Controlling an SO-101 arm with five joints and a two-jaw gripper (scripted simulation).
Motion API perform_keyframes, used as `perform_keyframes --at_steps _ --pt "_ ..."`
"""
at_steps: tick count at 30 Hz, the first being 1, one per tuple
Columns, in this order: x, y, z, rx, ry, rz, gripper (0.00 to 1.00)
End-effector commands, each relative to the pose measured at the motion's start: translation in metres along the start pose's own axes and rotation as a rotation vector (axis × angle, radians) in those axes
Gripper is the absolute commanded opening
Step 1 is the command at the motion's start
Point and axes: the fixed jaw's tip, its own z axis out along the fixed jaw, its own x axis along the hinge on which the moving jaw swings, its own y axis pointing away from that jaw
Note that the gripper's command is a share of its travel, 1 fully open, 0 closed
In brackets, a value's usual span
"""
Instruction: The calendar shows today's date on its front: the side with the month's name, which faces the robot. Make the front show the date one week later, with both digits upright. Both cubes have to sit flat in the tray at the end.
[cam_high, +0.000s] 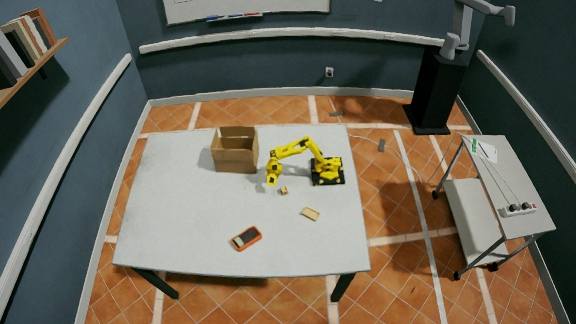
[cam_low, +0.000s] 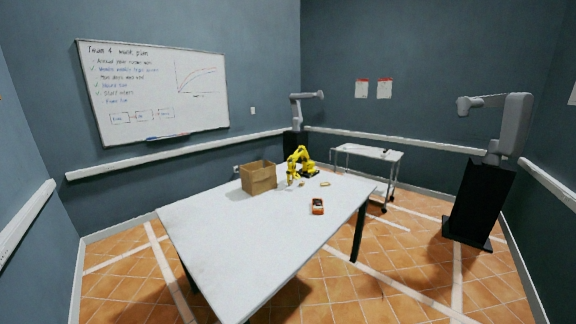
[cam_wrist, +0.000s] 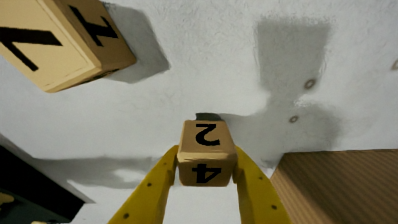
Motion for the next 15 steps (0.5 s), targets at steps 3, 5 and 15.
perform_keyframes --at_steps 3,5,15 --pt "-0.0013 0.0045 0.0057 -0.022 0.005 -0.02 0.0" --pt "-0.0012 0.0045 0.0066 -0.022 0.005 -0.02 0.0" --pt "-0.0012 0.0047 0.0114 -0.022 0.005 -0.02 0.0"
